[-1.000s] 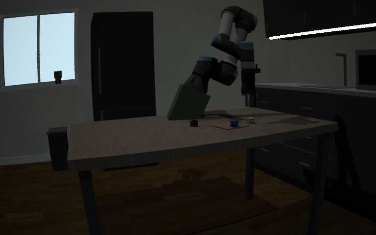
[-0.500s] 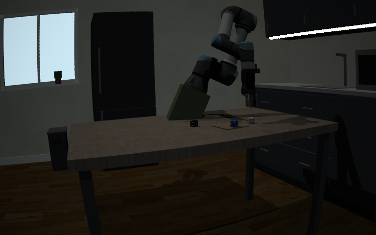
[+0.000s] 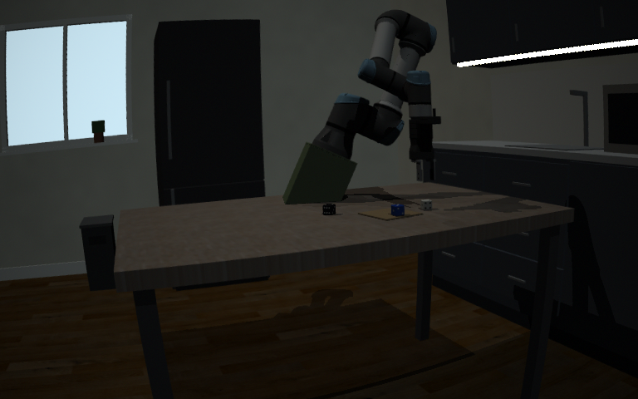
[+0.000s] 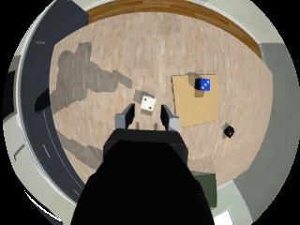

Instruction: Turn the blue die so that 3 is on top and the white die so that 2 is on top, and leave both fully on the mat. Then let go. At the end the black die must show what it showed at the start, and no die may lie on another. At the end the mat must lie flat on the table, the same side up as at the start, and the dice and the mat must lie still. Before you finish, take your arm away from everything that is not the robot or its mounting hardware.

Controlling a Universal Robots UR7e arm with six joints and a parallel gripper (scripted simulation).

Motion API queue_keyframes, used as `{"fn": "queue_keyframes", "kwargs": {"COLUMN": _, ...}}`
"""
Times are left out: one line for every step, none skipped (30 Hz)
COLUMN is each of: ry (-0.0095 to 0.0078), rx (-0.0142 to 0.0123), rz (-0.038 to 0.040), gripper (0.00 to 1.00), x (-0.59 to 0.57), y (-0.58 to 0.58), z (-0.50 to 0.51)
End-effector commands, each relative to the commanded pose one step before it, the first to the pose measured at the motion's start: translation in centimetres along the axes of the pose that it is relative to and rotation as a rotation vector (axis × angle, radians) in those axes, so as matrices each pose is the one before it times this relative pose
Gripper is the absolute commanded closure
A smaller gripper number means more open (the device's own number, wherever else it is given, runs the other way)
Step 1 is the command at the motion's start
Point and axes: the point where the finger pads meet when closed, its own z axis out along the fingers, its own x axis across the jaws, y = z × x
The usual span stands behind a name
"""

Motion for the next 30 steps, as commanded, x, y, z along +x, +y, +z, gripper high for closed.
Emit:
{"fn": "queue_keyframes", "kwargs": {"ry": -0.00151, "rx": -0.00323, "rz": 0.00068, "gripper": 0.13, "x": -0.055, "y": 0.150, "z": 0.147}}
{"fn": "queue_keyframes", "kwargs": {"ry": 0.00000, "rx": 0.00000, "rz": 0.00000, "gripper": 0.13, "x": 0.000, "y": 0.000, "z": 0.000}}
{"fn": "queue_keyframes", "kwargs": {"ry": 0.00000, "rx": 0.00000, "rz": 0.00000, "gripper": 0.13, "x": 0.000, "y": 0.000, "z": 0.000}}
{"fn": "queue_keyframes", "kwargs": {"ry": 0.00000, "rx": 0.00000, "rz": 0.00000, "gripper": 0.13, "x": 0.000, "y": 0.000, "z": 0.000}}
{"fn": "queue_keyframes", "kwargs": {"ry": 0.00000, "rx": 0.00000, "rz": 0.00000, "gripper": 0.13, "x": 0.000, "y": 0.000, "z": 0.000}}
{"fn": "queue_keyframes", "kwargs": {"ry": 0.00000, "rx": 0.00000, "rz": 0.00000, "gripper": 0.13, "x": 0.000, "y": 0.000, "z": 0.000}}
{"fn": "queue_keyframes", "kwargs": {"ry": 0.00000, "rx": 0.00000, "rz": 0.00000, "gripper": 0.13, "x": 0.000, "y": 0.000, "z": 0.000}}
{"fn": "queue_keyframes", "kwargs": {"ry": 0.00000, "rx": 0.00000, "rz": 0.00000, "gripper": 0.13, "x": 0.000, "y": 0.000, "z": 0.000}}
{"fn": "queue_keyframes", "kwargs": {"ry": 0.00000, "rx": 0.00000, "rz": 0.00000, "gripper": 0.13, "x": 0.000, "y": 0.000, "z": 0.002}}
{"fn": "queue_keyframes", "kwargs": {"ry": 0.00000, "rx": 0.00000, "rz": 0.00000, "gripper": 0.13, "x": 0.000, "y": 0.000, "z": 0.005}}
{"fn": "queue_keyframes", "kwargs": {"ry": 0.00001, "rx": 0.00000, "rz": 0.00001, "gripper": 0.13, "x": 0.000, "y": 0.000, "z": 0.009}}
{"fn": "queue_keyframes", "kwargs": {"ry": 0.00001, "rx": 0.00000, "rz": 0.00001, "gripper": 0.13, "x": 0.000, "y": 0.000, "z": 0.014}}
{"fn": "queue_keyframes", "kwargs": {"ry": 0.00000, "rx": 0.00000, "rz": 0.00000, "gripper": 0.13, "x": 0.000, "y": 0.000, "z": 0.000}}
{"fn": "queue_keyframes", "kwargs": {"ry": 0.00000, "rx": 0.00000, "rz": 0.00000, "gripper": 0.13, "x": 0.000, "y": 0.000, "z": 0.000}}
{"fn": "queue_keyframes", "kwargs": {"ry": 0.00002, "rx": 0.00000, "rz": 0.00001, "gripper": 0.13, "x": 0.000, "y": 0.000, "z": 0.020}}
{"fn": "queue_keyframes", "kwargs": {"ry": 0.00002, "rx": 0.00000, "rz": 0.00002, "gripper": 0.13, "x": 0.000, "y": 0.000, "z": 0.027}}
{"fn": "queue_keyframes", "kwargs": {"ry": 0.00003, "rx": 0.00000, "rz": 0.00002, "gripper": 0.13, "x": 0.000, "y": -0.001, "z": 0.034}}
{"fn": "queue_keyframes", "kwargs": {"ry": 0.00003, "rx": 0.00000, "rz": 0.00003, "gripper": 0.13, "x": -0.001, "y": -0.001, "z": 0.042}}
{"fn": "queue_keyframes", "kwargs": {"ry": 0.00004, "rx": 0.00000, "rz": 0.00003, "gripper": 0.13, "x": -0.001, "y": -0.001, "z": 0.051}}
{"fn": "queue_keyframes", "kwargs": {"ry": 0.00005, "rx": 0.00001, "rz": 0.00004, "gripper": 0.13, "x": -0.001, "y": -0.001, "z": 0.060}}
{"fn": "queue_keyframes", "kwargs": {"ry": 0.00005, "rx": 0.00001, "rz": 0.00004, "gripper": 0.13, "x": -0.001, "y": 0.000, "z": 0.069}}
{"fn": "queue_keyframes", "kwargs": {"ry": 0.00006, "rx": 0.00001, "rz": 0.00005, "gripper": 0.13, "x": -0.001, "y": 0.000, "z": 0.078}}
{"fn": "queue_keyframes", "kwargs": {"ry": 0.00005, "rx": 0.00001, "rz": 0.00004, "gripper": 0.13, "x": -0.002, "y": 0.000, "z": 0.087}}
{"fn": "queue_keyframes", "kwargs": {"ry": 0.00000, "rx": 0.00000, "rz": 0.00000, "gripper": 0.13, "x": -0.001, "y": -0.002, "z": 0.094}}
{"fn": "queue_keyframes", "kwargs": {"ry": 0.00000, "rx": 0.00000, "rz": 0.00000, "gripper": 0.13, "x": -0.002, "y": -0.001, "z": 0.103}}
{"fn": "queue_keyframes", "kwargs": {"ry": 0.00000, "rx": 0.00000, "rz": 0.00000, "gripper": 0.13, "x": -0.002, "y": -0.001, "z": 0.111}}
{"fn": "queue_keyframes", "kwargs": {"ry": 0.00000, "rx": 0.00000, "rz": 0.00000, "gripper": 0.13, "x": -0.002, "y": 0.000, "z": 0.119}}
{"fn": "queue_keyframes", "kwargs": {"ry": 0.00000, "rx": 0.00000, "rz": 0.00000, "gripper": 0.13, "x": -0.002, "y": -0.002, "z": 0.126}}
{"fn": "queue_keyframes", "kwargs": {"ry": 0.00000, "rx": 0.00000, "rz": 0.00000, "gripper": 0.13, "x": -0.002, "y": -0.002, "z": 0.132}}
{"fn": "queue_keyframes", "kwargs": {"ry": 0.00000, "rx": 0.00000, "rz": 0.00000, "gripper": 0.13, "x": 0.000, "y": 0.000, "z": 0.000}}
